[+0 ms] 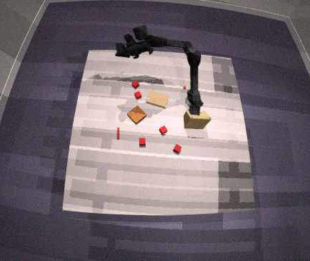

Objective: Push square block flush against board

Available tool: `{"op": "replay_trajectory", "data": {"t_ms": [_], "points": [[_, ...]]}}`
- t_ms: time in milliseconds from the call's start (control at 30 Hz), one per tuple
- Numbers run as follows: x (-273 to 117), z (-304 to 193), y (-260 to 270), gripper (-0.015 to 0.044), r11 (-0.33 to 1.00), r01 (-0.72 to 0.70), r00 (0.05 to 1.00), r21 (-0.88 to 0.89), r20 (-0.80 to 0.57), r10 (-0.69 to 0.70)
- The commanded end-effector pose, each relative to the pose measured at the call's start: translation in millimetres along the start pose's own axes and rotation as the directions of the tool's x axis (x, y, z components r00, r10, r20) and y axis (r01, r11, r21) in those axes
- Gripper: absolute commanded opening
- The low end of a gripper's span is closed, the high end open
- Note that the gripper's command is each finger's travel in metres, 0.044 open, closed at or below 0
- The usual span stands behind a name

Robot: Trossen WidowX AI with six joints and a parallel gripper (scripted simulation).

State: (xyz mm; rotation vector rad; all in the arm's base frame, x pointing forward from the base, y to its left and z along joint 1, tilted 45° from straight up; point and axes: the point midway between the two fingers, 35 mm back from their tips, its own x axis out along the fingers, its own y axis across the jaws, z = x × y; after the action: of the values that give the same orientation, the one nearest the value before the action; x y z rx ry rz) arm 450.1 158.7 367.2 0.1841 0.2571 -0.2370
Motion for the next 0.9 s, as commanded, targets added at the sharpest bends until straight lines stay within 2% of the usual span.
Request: {"op": "replay_trajectory", "data": {"t_ms": [0, 433, 867], "points": [[15.7, -25.2, 0.7, 0.0, 0.995, 0.024, 0.998, -0.101, -0.059, -0.03], [61.5, -119.6, -7.3, 0.0, 0.885, 0.037, 0.953, -0.465, -0.249, -0.171], [89.7, -214.0, -32.7, 0.0, 0.668, -0.081, 0.852, -0.74, -0.399, -0.338]]}}
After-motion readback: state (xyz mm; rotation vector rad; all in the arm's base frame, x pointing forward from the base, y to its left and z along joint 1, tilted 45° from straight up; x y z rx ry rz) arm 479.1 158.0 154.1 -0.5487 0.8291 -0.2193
